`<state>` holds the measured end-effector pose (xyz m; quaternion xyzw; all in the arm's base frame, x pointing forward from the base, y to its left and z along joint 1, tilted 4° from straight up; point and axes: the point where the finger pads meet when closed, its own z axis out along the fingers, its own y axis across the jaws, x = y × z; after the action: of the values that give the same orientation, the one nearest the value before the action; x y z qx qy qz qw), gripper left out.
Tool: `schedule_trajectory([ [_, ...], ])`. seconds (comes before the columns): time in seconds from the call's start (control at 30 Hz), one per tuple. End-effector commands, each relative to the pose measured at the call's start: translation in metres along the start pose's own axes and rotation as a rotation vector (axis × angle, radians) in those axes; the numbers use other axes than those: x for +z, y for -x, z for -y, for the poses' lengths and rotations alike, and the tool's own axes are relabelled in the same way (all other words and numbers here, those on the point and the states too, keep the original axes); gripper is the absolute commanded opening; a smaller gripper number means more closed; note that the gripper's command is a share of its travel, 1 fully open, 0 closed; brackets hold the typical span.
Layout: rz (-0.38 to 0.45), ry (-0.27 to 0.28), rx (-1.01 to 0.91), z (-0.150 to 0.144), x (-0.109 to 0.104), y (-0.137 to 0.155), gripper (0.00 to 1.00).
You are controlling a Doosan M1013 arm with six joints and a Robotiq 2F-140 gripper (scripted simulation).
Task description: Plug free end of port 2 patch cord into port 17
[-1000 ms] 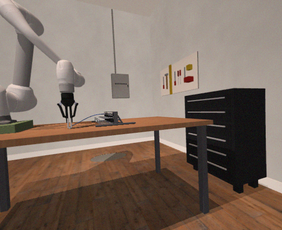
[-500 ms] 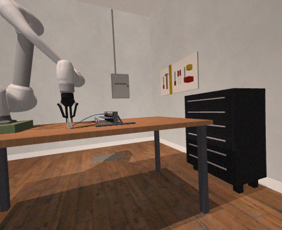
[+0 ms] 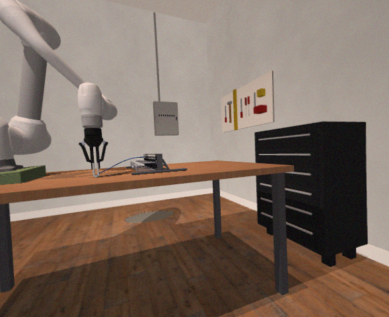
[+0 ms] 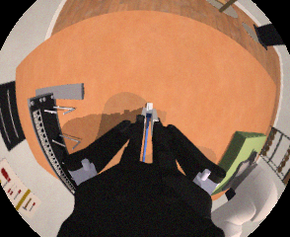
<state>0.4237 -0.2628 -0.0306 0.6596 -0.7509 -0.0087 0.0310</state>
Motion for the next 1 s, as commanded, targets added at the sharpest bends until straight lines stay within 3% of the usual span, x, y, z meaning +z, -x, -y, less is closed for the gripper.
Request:
schedule_trajectory([
  [0.0,0.002,0.007,0.000,-0.005,0.004,0.001,0.00],
  [0.53,0.002,0.007,0.000,-0.005,-0.006,0.001,0.00],
  [0.97,0.002,0.007,0.000,-0.004,-0.028,0.001,0.00],
])
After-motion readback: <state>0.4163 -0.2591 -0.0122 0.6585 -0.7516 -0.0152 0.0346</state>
